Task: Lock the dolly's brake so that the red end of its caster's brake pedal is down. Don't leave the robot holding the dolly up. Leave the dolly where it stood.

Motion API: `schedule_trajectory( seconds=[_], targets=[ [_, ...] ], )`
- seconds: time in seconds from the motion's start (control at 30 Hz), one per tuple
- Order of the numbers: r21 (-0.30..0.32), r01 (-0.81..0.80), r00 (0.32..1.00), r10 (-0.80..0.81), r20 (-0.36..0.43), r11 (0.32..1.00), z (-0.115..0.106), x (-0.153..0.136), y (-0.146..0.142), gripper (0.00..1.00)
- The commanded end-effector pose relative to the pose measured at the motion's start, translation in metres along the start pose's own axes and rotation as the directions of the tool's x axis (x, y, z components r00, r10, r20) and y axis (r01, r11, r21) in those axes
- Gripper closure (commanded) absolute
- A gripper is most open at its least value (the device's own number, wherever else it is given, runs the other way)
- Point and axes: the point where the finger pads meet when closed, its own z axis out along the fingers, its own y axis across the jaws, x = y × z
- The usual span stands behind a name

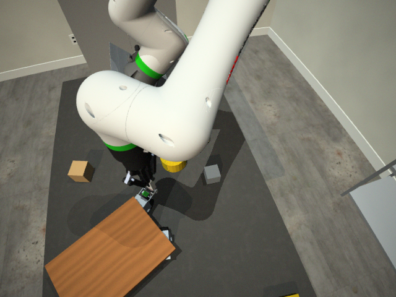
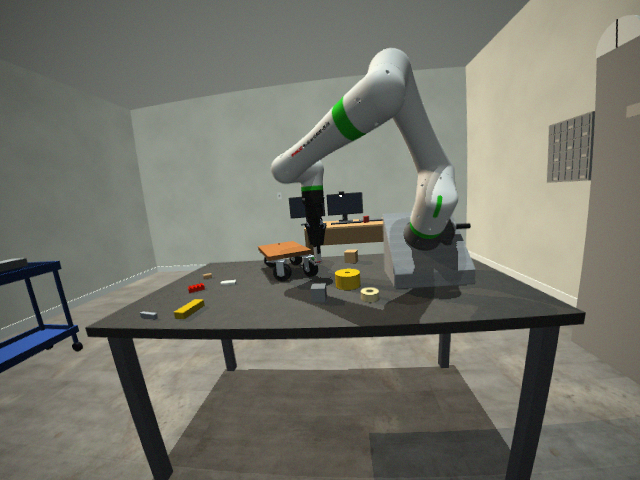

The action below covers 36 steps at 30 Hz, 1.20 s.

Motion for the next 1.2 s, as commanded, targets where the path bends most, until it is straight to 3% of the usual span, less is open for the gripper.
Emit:
schedule_trajectory(
  seconds=[0.0, 0.37, 0.97, 1.17],
  targets=[
    [0.0, 0.0, 1.0, 0.0, 0.0, 1.0, 0.001, 0.0, 0.0, 1.0],
    [0.0, 0.0, 1.0, 0.0, 0.0, 1.0, -0.004, 0.0, 0.0, 1.0],
    [0.0, 0.0, 1.0, 0.0, 0.0, 1.0, -0.071, 0.0, 0.0, 1.0],
    [0.0, 0.0, 1.0, 0.0, 0.0, 1.0, -0.081, 0.0, 0.0, 1.0]
  ],
)
